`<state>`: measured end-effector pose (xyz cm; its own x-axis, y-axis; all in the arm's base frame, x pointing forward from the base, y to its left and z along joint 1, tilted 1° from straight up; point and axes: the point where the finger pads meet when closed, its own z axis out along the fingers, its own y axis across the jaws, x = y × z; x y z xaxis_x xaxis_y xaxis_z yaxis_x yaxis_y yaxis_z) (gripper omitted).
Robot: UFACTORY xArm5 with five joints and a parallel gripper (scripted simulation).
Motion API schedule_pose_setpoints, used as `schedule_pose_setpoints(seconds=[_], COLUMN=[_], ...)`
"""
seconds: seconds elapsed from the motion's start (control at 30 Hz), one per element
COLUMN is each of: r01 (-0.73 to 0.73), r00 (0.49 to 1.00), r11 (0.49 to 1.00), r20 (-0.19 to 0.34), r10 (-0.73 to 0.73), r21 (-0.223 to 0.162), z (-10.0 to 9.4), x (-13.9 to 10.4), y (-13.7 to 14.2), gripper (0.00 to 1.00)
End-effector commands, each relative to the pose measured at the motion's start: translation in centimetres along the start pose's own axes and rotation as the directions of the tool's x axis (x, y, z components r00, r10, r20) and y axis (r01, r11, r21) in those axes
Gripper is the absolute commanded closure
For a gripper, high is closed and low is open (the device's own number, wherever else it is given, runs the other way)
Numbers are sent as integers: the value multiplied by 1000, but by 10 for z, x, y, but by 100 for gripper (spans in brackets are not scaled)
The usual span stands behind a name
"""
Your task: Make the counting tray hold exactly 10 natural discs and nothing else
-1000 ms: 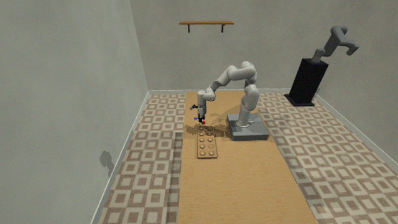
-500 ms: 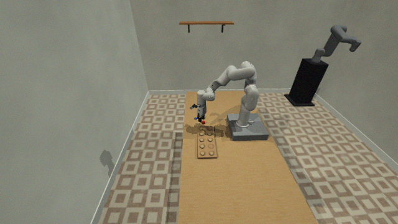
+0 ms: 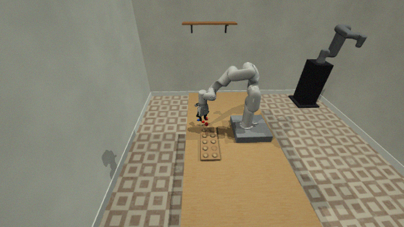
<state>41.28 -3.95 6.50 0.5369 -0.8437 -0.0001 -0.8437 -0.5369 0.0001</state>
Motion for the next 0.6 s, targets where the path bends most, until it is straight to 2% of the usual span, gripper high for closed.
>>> schedule_pose_setpoints(seconds=[0.0, 0.2, 0.27, 0.3, 0.47, 0.57], r01=[-167, -336, -336, -406, -526, -541], r00=[986, 942, 942, 914, 850, 841], r11=[986, 942, 942, 914, 850, 841], r20=[-1, -1, -1, -1, -1, -1], r10=[167, 336, 336, 406, 526, 541], r21=[2, 3, 3, 4, 5, 5], z=[1, 3, 3, 4, 5, 6], x=[16, 32, 32, 39, 52, 53], y=[3, 8, 8, 11, 16, 17], gripper=[53, 53, 53, 53, 53, 53])
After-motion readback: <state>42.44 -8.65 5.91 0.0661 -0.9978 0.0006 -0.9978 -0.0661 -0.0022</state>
